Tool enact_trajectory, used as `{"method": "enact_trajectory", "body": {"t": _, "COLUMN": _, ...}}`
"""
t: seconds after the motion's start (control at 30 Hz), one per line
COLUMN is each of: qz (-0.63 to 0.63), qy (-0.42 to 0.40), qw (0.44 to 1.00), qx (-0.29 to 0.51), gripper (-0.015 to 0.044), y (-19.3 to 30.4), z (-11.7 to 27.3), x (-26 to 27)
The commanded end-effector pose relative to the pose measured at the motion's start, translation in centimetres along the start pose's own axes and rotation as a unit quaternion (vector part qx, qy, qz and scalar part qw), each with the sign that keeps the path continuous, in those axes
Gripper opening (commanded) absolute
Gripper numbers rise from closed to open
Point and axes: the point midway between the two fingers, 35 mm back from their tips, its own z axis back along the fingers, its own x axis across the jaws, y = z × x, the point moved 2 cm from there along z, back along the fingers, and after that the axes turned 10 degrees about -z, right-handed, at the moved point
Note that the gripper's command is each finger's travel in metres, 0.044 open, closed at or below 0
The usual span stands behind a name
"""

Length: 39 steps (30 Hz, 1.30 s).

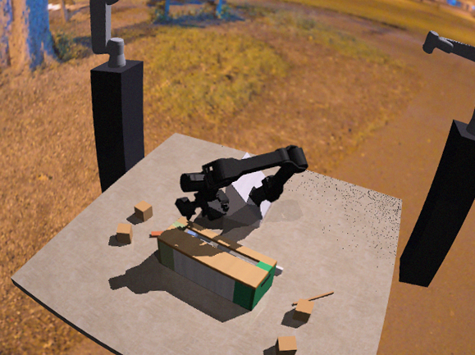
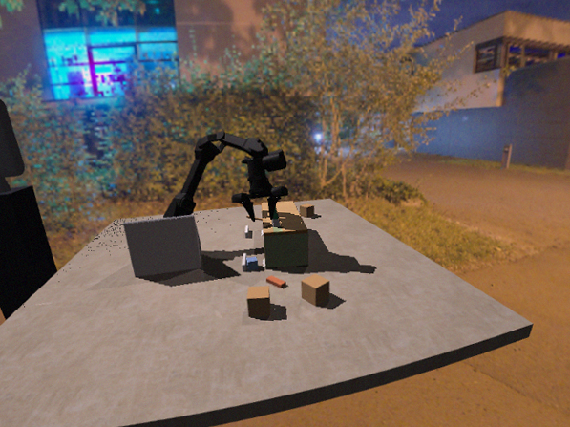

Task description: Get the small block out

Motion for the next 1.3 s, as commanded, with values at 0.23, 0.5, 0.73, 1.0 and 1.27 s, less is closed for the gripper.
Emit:
{"method": "enact_trajectory", "body": {"t": 0.23, "qz": -0.591, "qy": -0.033, "qw": 0.804, "qx": -0.064, "gripper": 0.0285, "y": 2.5, "z": -0.3, "x": 0.0}}
{"method": "enact_trajectory", "body": {"t": 0.5, "qz": -0.736, "qy": -0.058, "qw": 0.671, "qx": -0.075, "gripper": 0.0285, "y": 3.4, "z": -0.4, "x": 0.1}}
{"method": "enact_trajectory", "body": {"t": 0.73, "qz": -0.838, "qy": -0.083, "qw": 0.533, "qx": -0.079, "gripper": 0.0285, "y": 4.1, "z": -0.5, "x": 0.2}}
{"method": "enact_trajectory", "body": {"t": 1.0, "qz": -0.924, "qy": -0.114, "qw": 0.357, "qx": -0.076, "gripper": 0.0285, "y": 4.8, "z": -0.5, "x": 0.3}}
{"method": "enact_trajectory", "body": {"t": 1.27, "qz": -0.973, "qy": -0.143, "qw": 0.172, "qx": -0.063, "gripper": 0.0285, "y": 5.5, "z": -0.6, "x": 0.4}}
